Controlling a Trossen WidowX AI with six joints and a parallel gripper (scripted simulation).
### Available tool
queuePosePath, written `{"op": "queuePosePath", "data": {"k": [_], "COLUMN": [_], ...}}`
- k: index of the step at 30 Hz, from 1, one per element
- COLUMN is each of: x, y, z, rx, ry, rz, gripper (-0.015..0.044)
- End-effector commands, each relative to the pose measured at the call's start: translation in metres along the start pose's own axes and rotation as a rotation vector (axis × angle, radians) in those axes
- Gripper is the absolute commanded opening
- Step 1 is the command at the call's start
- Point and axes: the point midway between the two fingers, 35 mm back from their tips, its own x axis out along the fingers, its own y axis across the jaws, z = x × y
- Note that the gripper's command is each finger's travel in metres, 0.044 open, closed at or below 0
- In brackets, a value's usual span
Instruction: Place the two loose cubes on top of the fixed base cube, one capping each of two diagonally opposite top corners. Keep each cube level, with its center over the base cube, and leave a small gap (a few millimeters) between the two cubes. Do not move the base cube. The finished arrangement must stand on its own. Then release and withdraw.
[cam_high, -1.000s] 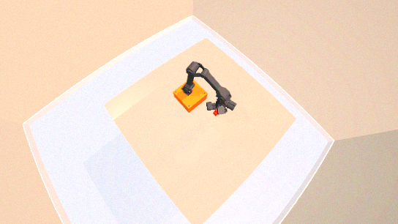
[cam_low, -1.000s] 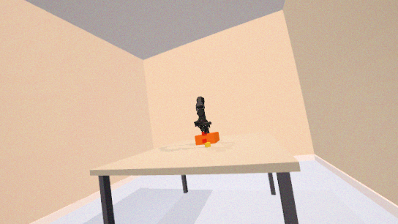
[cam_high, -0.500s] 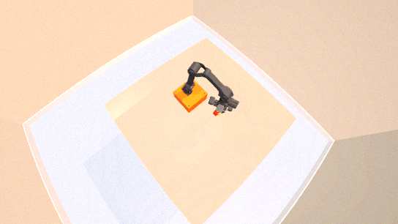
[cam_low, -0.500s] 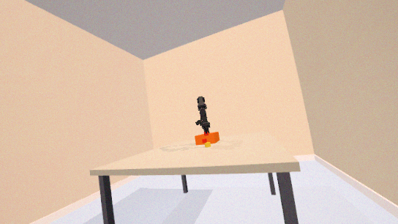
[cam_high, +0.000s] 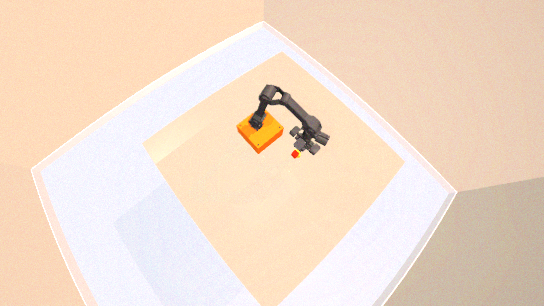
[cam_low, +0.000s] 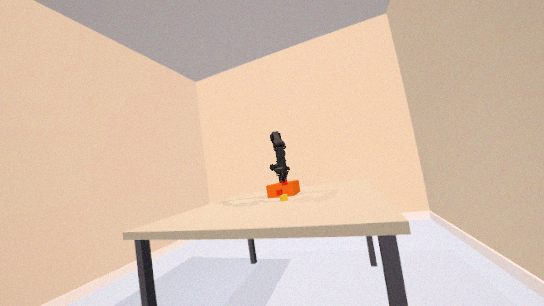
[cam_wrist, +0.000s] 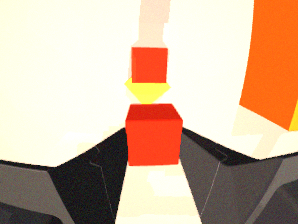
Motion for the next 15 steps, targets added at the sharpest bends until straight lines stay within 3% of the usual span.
{"op": "queuePosePath", "data": {"k": [1,15], "x": [-0.002,0.028], "y": [0.002,0.001], "z": [-0.003,-0.001], "rx": [0.058,0.068], "ry": [0.005,0.005], "rz": [0.004,0.003], "gripper": [0.0105,0.0105]}}
